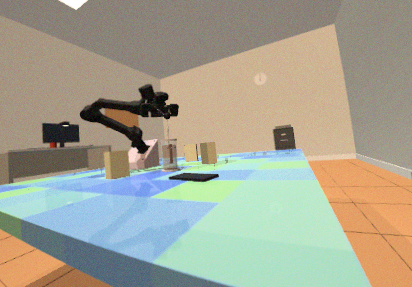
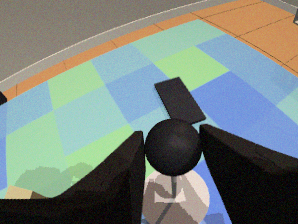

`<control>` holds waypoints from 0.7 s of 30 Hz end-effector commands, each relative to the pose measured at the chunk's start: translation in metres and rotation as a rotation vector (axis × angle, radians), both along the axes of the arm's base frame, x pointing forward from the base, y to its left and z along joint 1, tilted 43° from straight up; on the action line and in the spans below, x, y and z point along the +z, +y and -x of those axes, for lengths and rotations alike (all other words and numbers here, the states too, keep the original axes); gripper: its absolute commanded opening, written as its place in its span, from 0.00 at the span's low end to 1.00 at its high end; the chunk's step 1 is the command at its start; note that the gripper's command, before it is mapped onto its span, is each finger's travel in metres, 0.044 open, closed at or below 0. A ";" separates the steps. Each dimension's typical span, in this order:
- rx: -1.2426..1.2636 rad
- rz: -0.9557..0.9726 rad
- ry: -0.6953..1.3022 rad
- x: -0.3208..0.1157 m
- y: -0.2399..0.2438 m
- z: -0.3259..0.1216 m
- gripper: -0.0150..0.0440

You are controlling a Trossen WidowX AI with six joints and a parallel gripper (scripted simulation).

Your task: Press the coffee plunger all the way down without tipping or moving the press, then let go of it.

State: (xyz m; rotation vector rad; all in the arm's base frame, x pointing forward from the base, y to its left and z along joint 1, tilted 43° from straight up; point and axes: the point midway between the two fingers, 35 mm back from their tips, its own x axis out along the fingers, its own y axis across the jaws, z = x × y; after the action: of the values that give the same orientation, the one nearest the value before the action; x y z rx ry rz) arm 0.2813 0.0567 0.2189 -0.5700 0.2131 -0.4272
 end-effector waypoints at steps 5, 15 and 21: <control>-0.013 0.020 0.034 -0.023 -0.013 -0.004 0.46; -0.013 0.020 0.032 -0.035 -0.024 -0.009 0.46; -0.013 0.021 0.031 -0.042 -0.031 -0.011 0.46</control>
State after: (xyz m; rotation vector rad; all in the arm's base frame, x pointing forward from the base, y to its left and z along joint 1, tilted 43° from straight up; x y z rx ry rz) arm 0.2931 0.0370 0.1973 -0.5599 0.1953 -0.4211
